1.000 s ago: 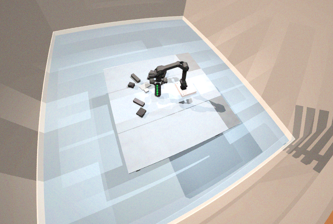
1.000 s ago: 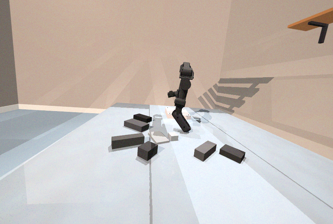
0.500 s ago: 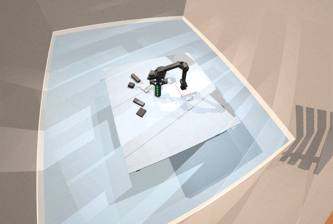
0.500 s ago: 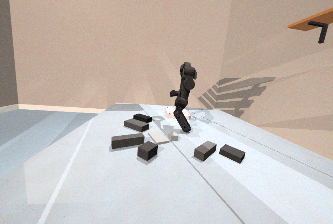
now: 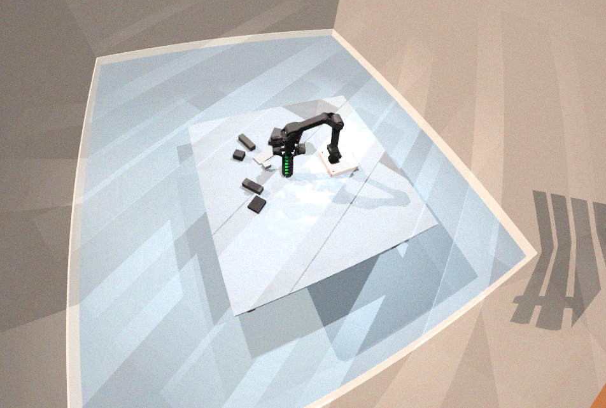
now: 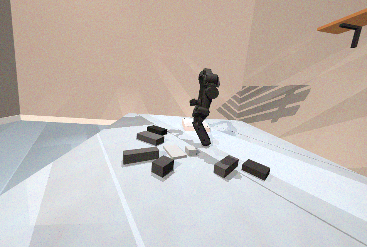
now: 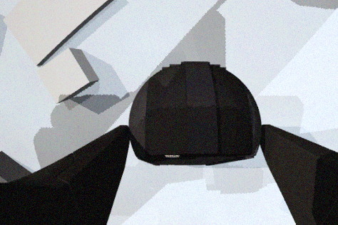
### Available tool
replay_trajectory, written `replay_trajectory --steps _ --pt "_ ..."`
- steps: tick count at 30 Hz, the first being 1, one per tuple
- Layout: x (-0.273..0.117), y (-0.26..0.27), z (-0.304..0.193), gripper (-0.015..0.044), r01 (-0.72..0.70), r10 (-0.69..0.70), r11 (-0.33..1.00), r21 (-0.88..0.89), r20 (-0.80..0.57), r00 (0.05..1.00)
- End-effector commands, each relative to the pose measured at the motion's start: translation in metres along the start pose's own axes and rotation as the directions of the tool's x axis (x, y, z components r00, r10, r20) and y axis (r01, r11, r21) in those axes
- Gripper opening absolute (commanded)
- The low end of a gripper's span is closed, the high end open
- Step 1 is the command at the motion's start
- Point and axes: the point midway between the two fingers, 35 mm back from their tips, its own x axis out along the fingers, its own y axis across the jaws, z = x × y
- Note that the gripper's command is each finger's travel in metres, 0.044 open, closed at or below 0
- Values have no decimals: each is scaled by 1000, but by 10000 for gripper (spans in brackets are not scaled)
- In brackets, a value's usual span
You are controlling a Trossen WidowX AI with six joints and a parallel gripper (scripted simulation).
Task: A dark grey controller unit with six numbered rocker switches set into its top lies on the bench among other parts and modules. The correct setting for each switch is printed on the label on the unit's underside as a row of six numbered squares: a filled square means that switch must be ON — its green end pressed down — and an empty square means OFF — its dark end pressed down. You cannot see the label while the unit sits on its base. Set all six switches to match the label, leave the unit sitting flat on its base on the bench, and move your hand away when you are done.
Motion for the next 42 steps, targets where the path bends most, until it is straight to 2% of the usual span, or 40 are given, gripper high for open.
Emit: replay_trajectory --steps 1,42 --pt "-3 0 -6 336 -3 3 1000 -2 0 1000" --pt "-15 0 -40 336 -3 3 1000 -2 62 998"
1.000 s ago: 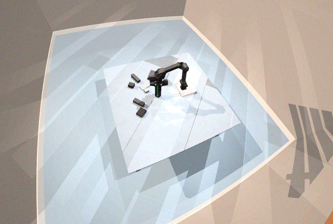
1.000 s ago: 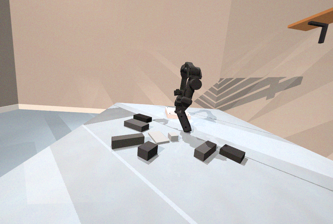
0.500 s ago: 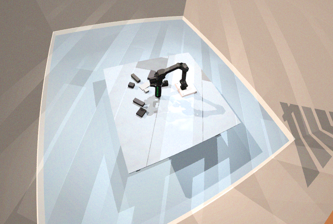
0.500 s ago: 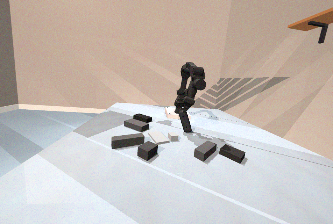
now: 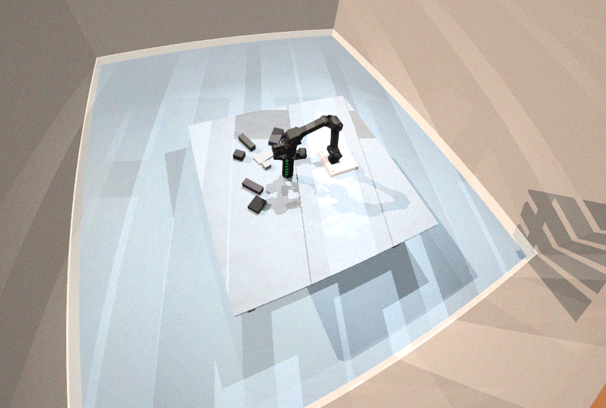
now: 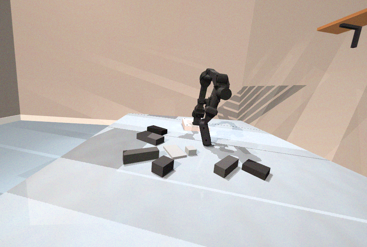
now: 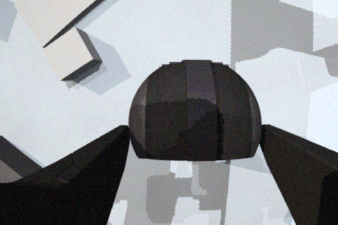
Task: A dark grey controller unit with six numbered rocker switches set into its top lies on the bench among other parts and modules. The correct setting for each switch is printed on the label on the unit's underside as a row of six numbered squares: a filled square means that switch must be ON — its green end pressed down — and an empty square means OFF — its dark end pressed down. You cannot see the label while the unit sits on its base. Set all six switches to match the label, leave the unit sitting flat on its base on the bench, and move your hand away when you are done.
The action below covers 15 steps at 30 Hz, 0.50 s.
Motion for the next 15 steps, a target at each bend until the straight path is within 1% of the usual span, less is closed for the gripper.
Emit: replay_trajectory --steps 1,15 --pt "-2 1 -7 336 -1 1 1000 -3 -16 1000" --pt "-6 1 -17 336 -1 1 1000 -3 -46 999"
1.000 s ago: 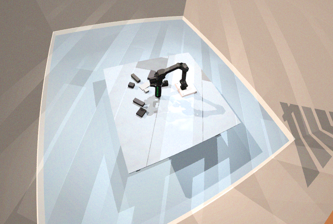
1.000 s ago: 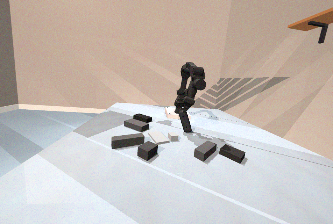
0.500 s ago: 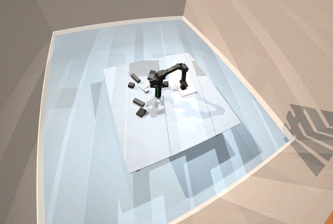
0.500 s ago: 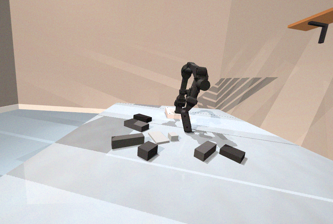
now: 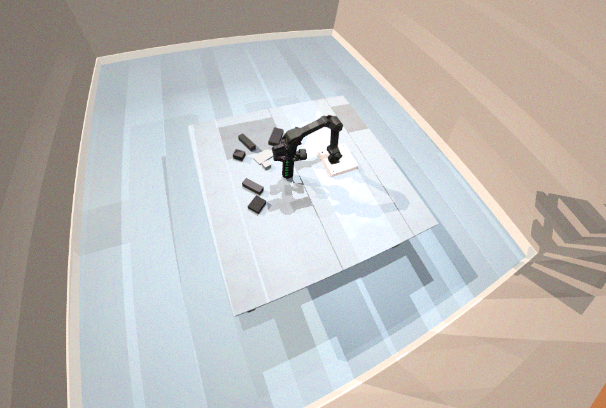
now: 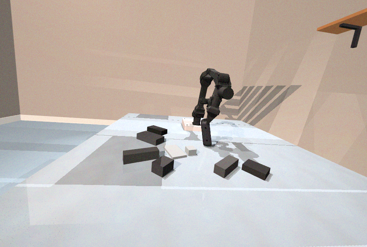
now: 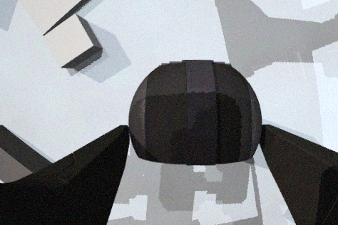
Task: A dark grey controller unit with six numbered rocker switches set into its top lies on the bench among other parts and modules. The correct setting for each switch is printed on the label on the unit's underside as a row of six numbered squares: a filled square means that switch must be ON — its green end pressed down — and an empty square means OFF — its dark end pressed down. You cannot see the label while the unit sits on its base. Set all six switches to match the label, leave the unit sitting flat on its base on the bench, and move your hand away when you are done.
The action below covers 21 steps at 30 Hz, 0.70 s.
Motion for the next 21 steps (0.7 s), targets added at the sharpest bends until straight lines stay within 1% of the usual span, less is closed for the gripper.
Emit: replay_trajectory --steps 1,21 --pt "-1 0 -8 336 0 0 1000 -2 -24 1000" --pt "-5 0 -22 336 0 0 1000 -2 -70 998"
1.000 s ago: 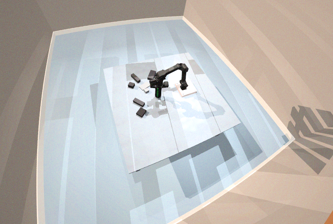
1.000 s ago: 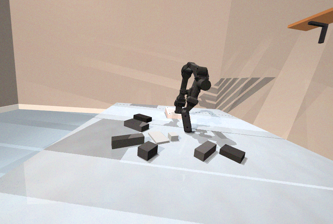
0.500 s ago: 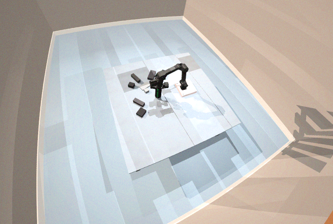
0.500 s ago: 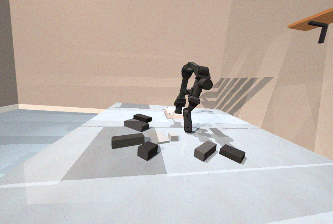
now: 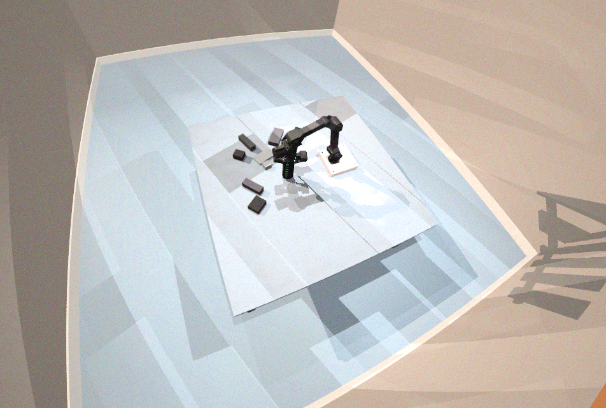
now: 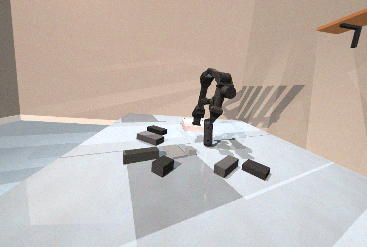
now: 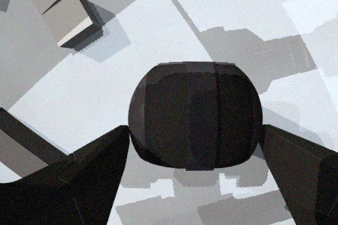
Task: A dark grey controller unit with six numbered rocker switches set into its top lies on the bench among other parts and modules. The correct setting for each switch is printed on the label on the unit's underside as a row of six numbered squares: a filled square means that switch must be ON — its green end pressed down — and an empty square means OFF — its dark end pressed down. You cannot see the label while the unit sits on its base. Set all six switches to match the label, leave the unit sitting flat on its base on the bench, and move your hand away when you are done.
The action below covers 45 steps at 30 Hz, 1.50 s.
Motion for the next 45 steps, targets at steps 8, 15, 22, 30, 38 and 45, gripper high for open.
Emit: replay_trajectory --steps 8,15,22,30,38,45 --pt "0 0 -13 336 2 -2 1000 -2 -39 999" --pt "-1 0 -18 336 2 -2 1000 -2 -56 998" --pt "-1 0 -24 336 2 -2 1000 -2 -73 997" --pt "-1 0 -30 336 2 -2 1000 -2 -92 996" --pt "-1 0 -36 336 2 -2 1000 -2 -111 994" --pt "-1 0 -41 336 2 -2 1000 -2 -128 992"
